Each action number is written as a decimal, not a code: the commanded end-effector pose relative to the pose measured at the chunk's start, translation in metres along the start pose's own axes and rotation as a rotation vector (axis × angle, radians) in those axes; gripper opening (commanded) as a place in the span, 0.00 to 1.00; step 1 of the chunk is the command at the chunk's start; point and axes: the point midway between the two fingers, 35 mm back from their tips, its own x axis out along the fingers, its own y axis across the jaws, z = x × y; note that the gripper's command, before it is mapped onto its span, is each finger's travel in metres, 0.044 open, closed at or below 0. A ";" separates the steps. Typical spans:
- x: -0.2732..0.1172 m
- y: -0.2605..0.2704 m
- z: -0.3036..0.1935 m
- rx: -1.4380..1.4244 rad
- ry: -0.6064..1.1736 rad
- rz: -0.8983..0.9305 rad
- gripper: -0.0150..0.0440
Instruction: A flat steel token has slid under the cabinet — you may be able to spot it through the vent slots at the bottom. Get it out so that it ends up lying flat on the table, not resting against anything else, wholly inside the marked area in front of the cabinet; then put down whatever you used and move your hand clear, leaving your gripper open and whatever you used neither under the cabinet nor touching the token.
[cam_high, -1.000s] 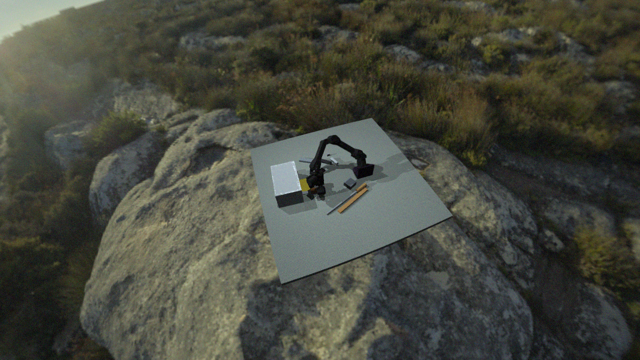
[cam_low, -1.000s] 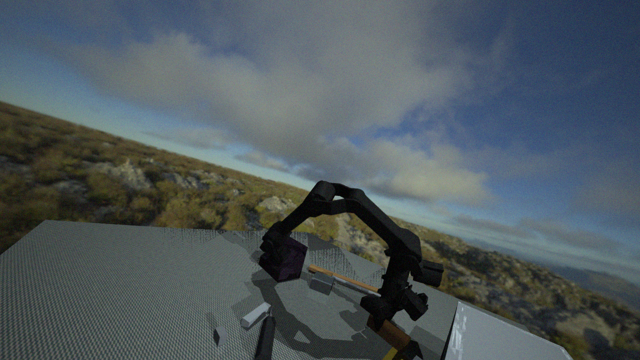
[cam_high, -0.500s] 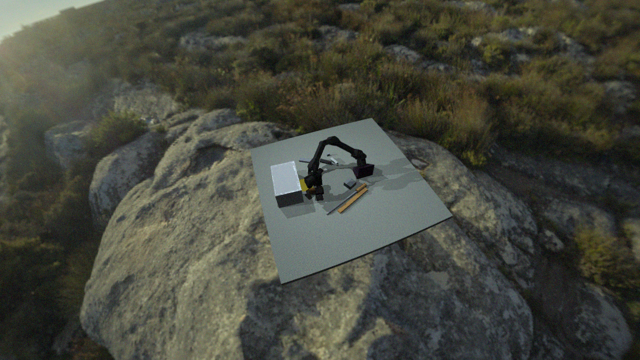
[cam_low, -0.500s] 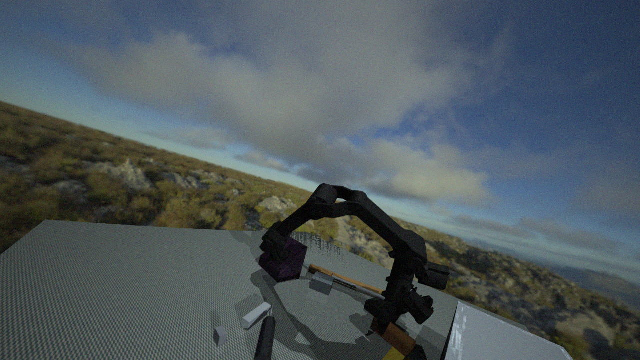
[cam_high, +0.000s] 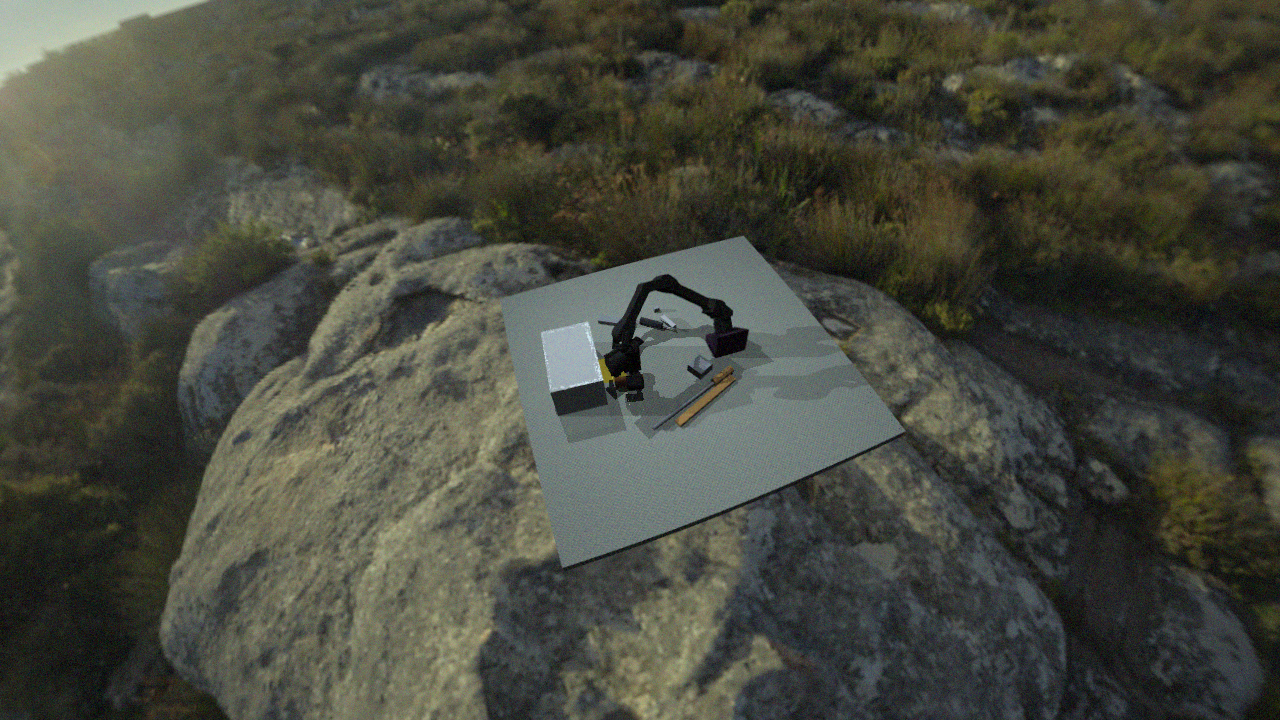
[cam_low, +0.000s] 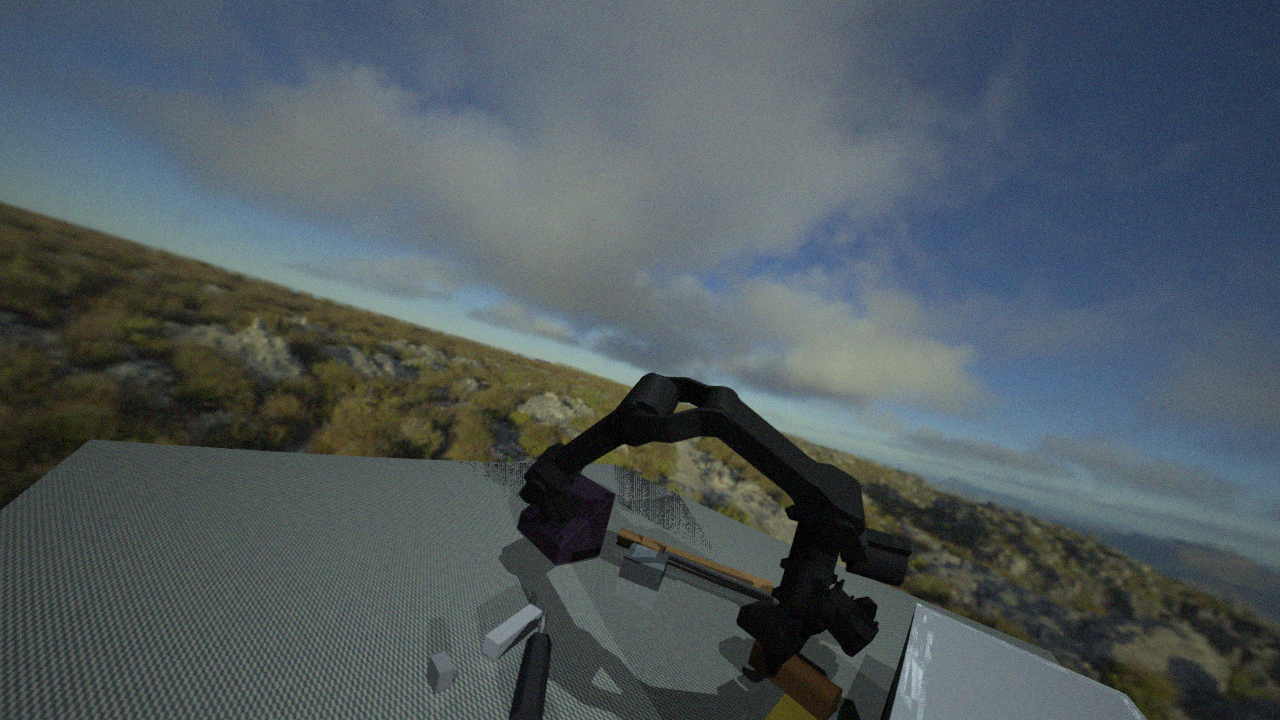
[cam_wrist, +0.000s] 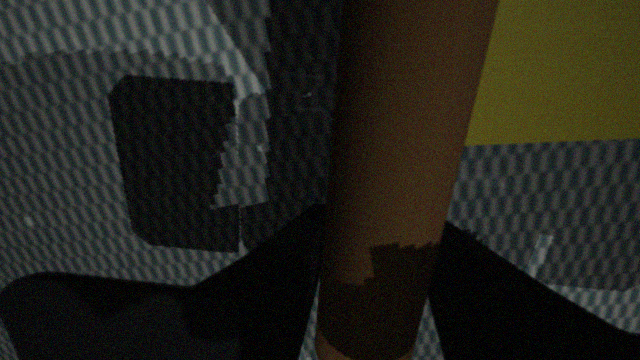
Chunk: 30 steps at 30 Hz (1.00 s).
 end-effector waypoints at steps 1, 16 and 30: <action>0.000 -0.001 0.005 0.001 -0.002 0.003 0.25; 0.002 -0.019 0.005 0.000 -0.002 0.001 0.25; 0.003 -0.026 0.004 0.000 -0.001 0.001 0.25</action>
